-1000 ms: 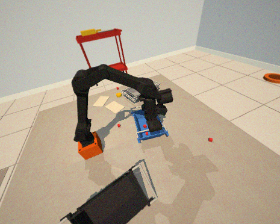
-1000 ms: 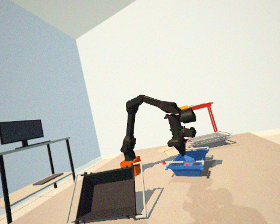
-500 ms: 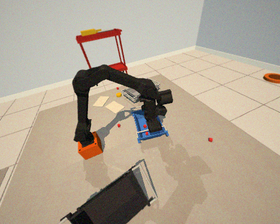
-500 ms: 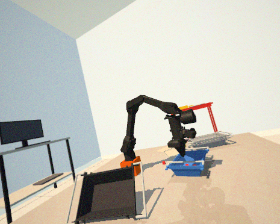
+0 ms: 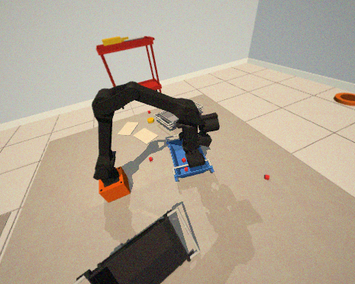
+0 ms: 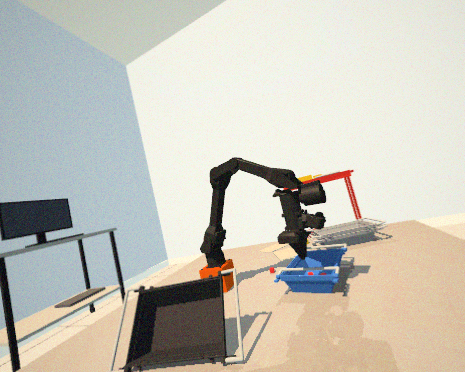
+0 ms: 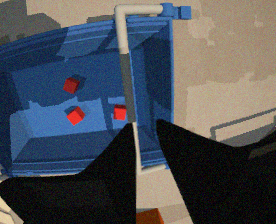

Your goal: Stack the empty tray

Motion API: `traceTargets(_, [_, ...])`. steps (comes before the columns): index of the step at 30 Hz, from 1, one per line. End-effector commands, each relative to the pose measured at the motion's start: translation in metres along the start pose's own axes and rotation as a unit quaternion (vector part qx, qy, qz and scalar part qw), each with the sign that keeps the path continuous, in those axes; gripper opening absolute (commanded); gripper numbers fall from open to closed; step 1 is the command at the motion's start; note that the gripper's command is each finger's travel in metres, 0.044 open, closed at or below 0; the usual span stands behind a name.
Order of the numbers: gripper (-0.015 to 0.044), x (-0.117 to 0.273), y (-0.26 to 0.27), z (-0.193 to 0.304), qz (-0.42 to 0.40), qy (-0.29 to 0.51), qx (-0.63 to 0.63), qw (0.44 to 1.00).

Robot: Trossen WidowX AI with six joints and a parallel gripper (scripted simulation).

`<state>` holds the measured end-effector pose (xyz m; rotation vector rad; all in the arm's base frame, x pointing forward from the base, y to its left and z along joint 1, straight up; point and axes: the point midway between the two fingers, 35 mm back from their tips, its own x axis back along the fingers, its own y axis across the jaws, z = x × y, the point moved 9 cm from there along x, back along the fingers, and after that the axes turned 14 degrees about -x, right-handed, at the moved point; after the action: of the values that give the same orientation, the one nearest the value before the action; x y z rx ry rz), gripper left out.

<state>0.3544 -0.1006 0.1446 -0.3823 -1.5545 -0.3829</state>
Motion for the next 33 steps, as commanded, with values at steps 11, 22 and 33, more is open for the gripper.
traceTargets(11, [0.0082, 0.14, 0.0, 0.002, -0.001, -0.007, 0.0, 1.0])
traceTargets(22, [0.0082, 0.044, 0.152, 0.018, -0.008, -0.001, 0.003, 1.0])
traceTargets(33, [0.0082, 0.0, 0.23, 0.062, -0.011, -0.005, 0.002, 1.0])
